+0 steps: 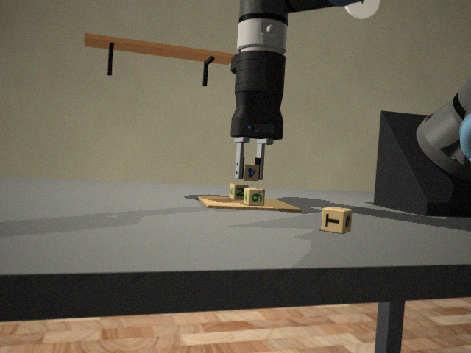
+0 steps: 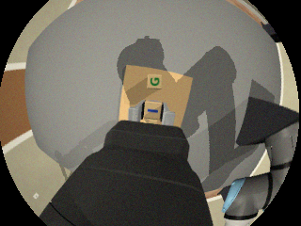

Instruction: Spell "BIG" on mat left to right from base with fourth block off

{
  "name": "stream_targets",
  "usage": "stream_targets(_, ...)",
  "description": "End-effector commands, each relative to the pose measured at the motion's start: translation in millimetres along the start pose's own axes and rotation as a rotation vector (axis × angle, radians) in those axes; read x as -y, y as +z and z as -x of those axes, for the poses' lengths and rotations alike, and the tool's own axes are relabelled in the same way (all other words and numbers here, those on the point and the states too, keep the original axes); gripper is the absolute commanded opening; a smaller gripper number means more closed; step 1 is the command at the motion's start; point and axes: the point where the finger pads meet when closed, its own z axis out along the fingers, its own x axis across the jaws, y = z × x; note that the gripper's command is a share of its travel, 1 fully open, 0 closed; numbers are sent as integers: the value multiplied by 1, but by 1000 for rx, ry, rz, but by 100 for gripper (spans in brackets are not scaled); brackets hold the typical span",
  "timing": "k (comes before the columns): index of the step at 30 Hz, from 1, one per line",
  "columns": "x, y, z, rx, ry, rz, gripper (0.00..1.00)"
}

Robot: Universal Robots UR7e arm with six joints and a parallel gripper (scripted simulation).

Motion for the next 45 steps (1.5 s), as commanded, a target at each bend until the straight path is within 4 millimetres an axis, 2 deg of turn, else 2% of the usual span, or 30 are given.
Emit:
stream_targets(1,0,22,0,2,1,0,49)
stream_targets(7,0,32,0,2,1,0,49)
stream_targets(45,0,32,1,4,-1,-2,49)
